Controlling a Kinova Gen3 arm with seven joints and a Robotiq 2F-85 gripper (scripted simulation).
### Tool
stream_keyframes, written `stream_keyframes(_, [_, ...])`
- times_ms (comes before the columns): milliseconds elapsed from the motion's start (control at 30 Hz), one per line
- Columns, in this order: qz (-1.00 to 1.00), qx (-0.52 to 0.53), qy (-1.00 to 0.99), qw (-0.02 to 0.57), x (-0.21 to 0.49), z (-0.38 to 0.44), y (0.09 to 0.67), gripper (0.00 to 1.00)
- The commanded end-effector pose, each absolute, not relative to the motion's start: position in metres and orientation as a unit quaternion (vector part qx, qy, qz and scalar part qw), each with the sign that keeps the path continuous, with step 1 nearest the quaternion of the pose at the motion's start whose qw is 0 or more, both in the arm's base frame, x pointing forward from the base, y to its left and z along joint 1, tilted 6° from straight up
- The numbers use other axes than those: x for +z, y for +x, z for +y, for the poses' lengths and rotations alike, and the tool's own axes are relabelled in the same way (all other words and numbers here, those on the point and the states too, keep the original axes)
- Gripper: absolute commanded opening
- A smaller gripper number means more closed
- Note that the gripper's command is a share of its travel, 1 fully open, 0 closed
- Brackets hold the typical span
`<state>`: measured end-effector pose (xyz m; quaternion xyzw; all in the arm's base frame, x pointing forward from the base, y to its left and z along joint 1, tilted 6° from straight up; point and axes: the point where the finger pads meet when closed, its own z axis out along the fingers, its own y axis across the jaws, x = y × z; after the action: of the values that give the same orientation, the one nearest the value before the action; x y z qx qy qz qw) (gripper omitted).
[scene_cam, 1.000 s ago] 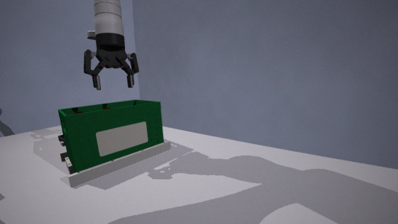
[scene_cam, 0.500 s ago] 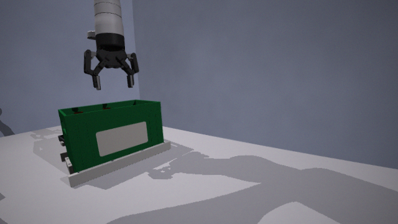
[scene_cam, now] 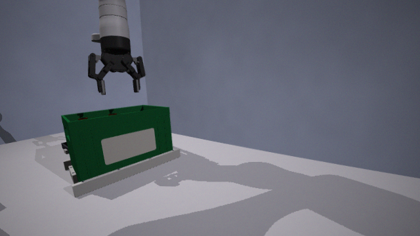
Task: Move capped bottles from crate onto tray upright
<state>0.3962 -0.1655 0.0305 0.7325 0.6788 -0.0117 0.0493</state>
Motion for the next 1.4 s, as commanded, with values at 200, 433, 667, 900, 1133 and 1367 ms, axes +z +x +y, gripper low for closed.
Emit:
stream_keyframes(200, [0.678, -0.01, 0.733, 0.05, 0.027, -0.133, 0.402, 1.0])
stream_keyframes(433, [0.679, -0.01, 0.732, 0.05, 0.027, -0.124, 0.403, 1.0])
stream_keyframes(667, [0.679, -0.01, 0.733, 0.05, 0.024, -0.103, 0.403, 1.0])
stream_keyframes(900, [0.678, -0.01, 0.733, 0.05, 0.023, -0.088, 0.403, 1.0])
stream_keyframes(1133, [0.679, -0.01, 0.732, 0.049, 0.023, -0.089, 0.403, 1.0])
stream_keyframes(1367, [0.678, -0.01, 0.733, 0.05, 0.022, -0.085, 0.403, 1.0])
